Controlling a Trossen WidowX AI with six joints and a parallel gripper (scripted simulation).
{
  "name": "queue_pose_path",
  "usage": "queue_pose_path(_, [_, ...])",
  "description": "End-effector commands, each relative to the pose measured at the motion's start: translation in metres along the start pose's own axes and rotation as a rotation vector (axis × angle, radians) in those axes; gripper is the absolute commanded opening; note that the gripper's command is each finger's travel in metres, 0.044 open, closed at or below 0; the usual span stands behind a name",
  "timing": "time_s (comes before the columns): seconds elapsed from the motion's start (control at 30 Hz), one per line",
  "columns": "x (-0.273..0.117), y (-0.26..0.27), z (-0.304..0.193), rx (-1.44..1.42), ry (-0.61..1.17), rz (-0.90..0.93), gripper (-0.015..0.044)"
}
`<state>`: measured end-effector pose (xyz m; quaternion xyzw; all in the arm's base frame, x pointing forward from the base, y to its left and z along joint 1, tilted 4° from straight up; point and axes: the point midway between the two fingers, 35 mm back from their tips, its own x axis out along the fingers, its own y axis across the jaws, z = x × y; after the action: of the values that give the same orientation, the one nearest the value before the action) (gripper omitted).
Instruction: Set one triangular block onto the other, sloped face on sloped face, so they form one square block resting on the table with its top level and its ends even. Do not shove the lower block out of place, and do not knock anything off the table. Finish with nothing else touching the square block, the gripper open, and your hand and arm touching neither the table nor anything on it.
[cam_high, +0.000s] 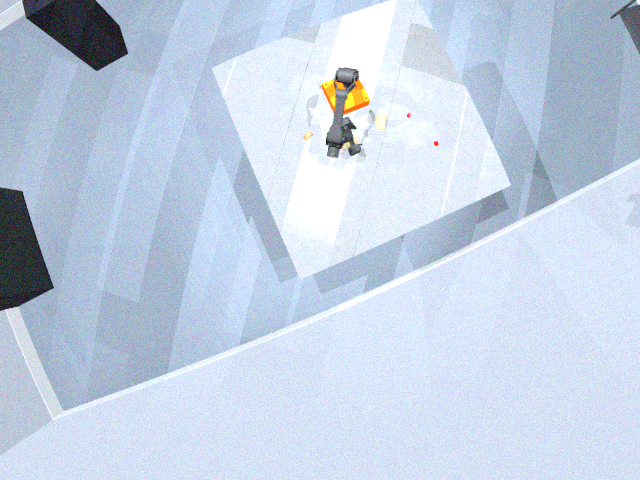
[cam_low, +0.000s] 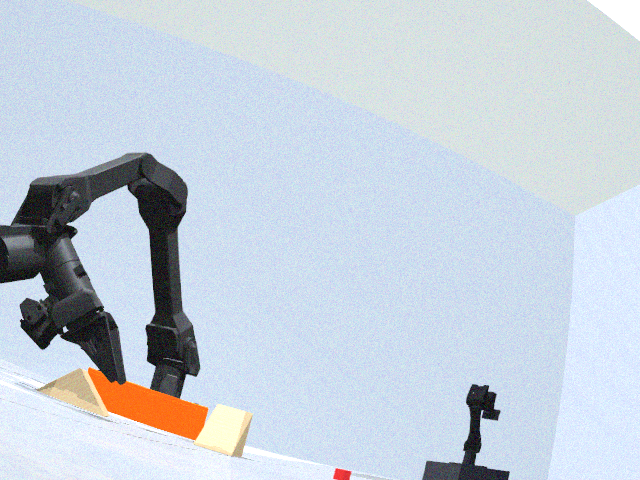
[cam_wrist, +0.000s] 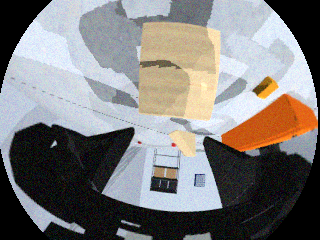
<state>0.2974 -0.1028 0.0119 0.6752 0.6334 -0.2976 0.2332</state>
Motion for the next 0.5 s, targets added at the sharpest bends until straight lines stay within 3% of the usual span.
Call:
queue_pose_path(0.0, [-0.024,0.003,-0.023,0.017,-0.006,0.015,0.044])
queue_pose_path(0.13, [-0.064,-0.001,-0.069,0.054,-0.004,0.029,0.044])
queue_pose_path(0.27, [-0.066,-0.002,-0.071,0.056,-0.004,0.03,0.044])
queue_pose_path(0.37, [-0.07,0.002,-0.058,0.032,-0.019,0.048,0.044])
queue_pose_path(0.47, [-0.089,0.004,-0.011,0.027,-0.04,0.077,0.044])
